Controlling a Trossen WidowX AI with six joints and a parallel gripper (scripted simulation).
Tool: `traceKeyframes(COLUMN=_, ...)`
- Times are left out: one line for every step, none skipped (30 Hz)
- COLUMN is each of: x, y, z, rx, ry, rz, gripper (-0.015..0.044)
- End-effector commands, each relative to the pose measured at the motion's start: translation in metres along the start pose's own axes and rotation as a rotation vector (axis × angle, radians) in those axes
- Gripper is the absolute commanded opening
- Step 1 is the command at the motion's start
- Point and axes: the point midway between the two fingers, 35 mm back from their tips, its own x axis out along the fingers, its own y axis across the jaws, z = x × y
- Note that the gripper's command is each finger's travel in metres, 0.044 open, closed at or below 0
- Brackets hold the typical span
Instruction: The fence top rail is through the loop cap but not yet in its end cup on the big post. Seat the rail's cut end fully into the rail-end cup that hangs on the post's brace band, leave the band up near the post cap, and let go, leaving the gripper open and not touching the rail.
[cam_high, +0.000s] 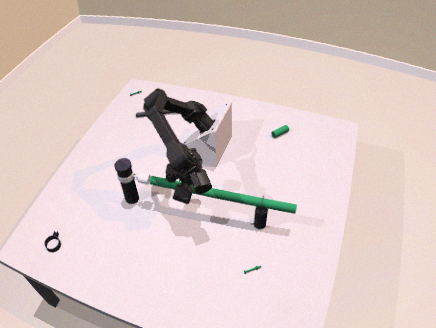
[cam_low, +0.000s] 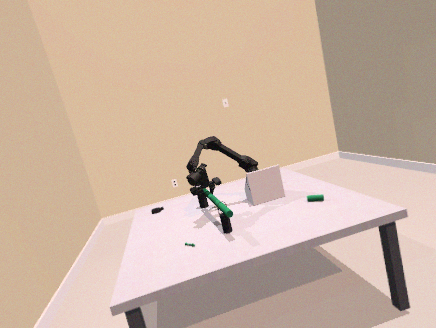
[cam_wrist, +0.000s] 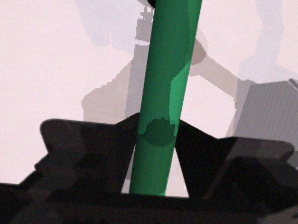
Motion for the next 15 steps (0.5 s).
traceKeyframes(x=-0.002, y=0.002, z=0.004, rx=0.008, ry=0.004, rz=0.010, gripper=0.0000)
traceKeyframes(x=-0.002, y=0.002, z=0.005, rx=0.007, ry=0.004, rz=0.009, gripper=0.0000)
traceKeyframes(x=-0.001, y=0.002, z=0.007, rx=0.007, ry=0.003, rz=0.008, gripper=0.0000)
traceKeyframes(x=0.000, y=0.002, z=0.008, rx=0.006, ry=0.003, rz=0.007, gripper=0.0000)
traceKeyframes(x=0.000, y=0.001, z=0.009, rx=0.005, ry=0.002, rz=0.006, gripper=0.0000)
traceKeyframes(x=0.001, y=0.001, z=0.011, rx=0.004, ry=0.002, rz=0.006, gripper=0.0000)
traceKeyframes(x=0.002, y=0.001, z=0.012, rx=0.004, ry=0.001, rz=0.005, gripper=0.0000)
traceKeyframes(x=0.002, y=0.001, z=0.013, rx=0.003, ry=0.001, rz=0.004, gripper=0.0000)
traceKeyframes(x=0.003, y=0.001, z=0.015, rx=0.002, ry=0.000, rz=0.003, gripper=0.0000)
traceKeyframes(x=0.004, y=0.000, z=0.016, rx=0.001, ry=-0.001, rz=0.002, gripper=0.0000)
traceKeyframes(x=0.005, y=0.000, z=0.018, rx=0.001, ry=-0.001, rz=0.001, gripper=0.0000)
traceKeyframes(x=0.005, y=0.000, z=0.019, rx=0.000, ry=-0.002, rz=0.000, gripper=0.0000)
traceKeyframes(x=0.005, y=0.000, z=0.019, rx=0.000, ry=-0.002, rz=0.000, gripper=0.0000)
traceKeyframes(x=0.006, y=0.000, z=0.019, rx=0.000, ry=-0.002, rz=-0.001, gripper=0.0000)
traceKeyframes(x=0.006, y=0.000, z=0.019, rx=0.000, ry=-0.002, rz=-0.001, gripper=0.0000)
